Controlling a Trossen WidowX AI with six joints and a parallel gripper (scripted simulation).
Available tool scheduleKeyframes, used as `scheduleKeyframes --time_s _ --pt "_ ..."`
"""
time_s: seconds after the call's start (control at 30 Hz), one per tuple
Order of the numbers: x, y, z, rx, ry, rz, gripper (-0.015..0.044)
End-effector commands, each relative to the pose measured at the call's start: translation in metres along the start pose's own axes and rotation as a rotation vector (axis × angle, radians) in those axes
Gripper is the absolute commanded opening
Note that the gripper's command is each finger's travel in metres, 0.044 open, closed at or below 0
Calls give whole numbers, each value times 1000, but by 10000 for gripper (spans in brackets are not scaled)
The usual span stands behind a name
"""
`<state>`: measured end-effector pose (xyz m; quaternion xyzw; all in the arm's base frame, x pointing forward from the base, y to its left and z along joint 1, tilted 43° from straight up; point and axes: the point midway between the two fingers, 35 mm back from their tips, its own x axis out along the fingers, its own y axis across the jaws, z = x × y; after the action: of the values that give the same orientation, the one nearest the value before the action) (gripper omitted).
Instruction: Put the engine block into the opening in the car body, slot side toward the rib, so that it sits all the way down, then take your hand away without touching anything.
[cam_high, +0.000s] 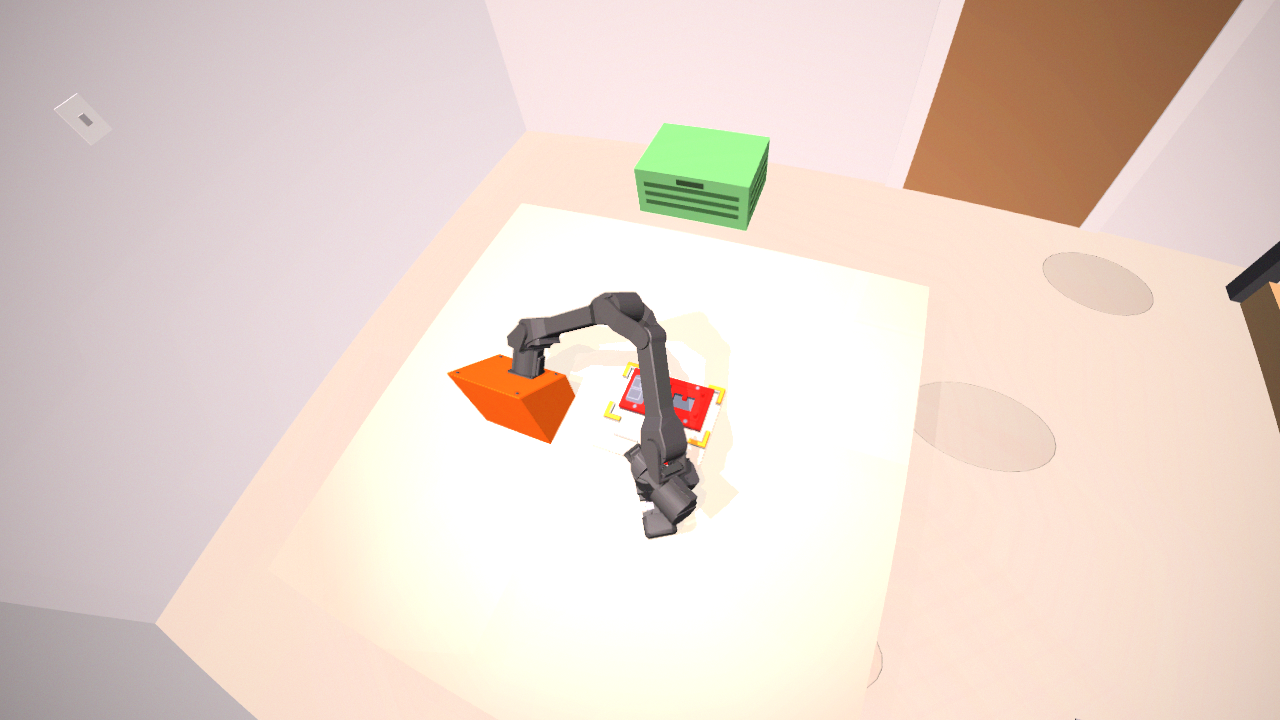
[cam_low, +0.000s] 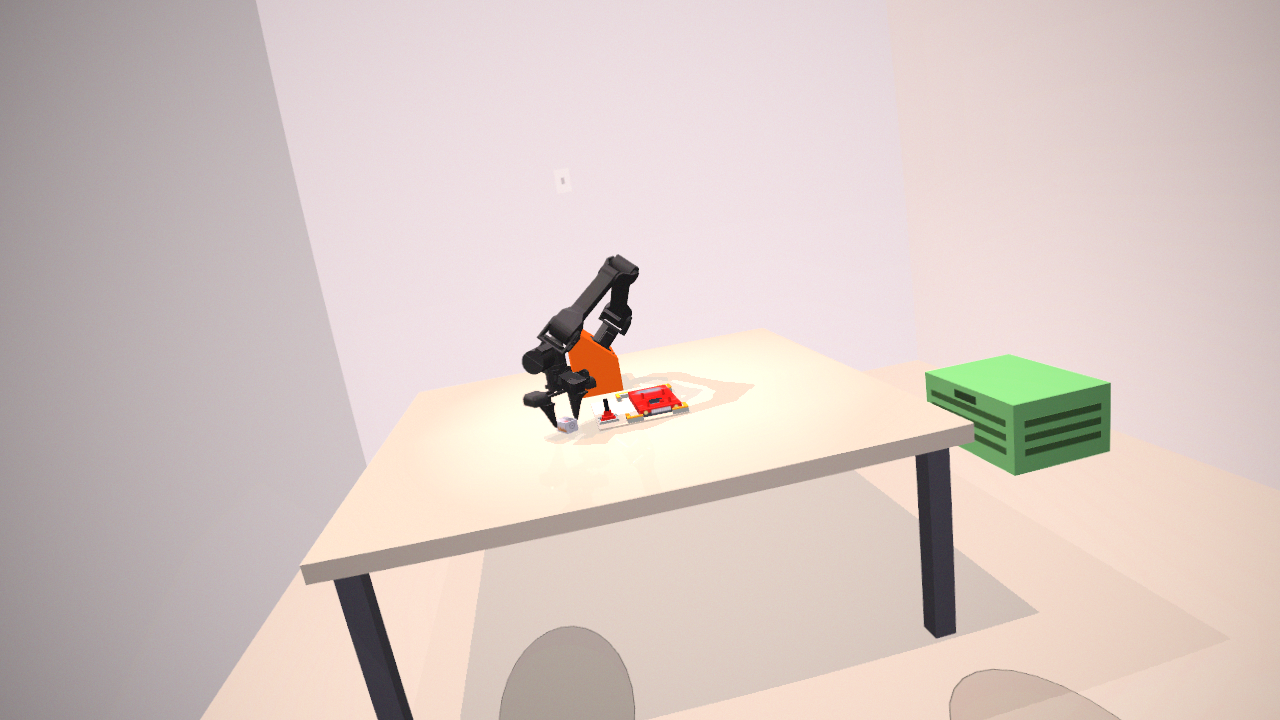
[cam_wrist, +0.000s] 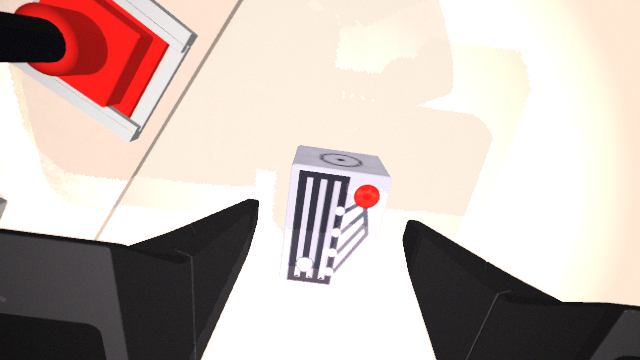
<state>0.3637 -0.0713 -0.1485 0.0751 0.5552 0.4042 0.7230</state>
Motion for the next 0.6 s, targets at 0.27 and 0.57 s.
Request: scheduleKeyframes --time_s 0.27,0.57 --pt "1 0 0 4 -3 2 111" --pt "-16 -3 1 4 -2 -1 0"
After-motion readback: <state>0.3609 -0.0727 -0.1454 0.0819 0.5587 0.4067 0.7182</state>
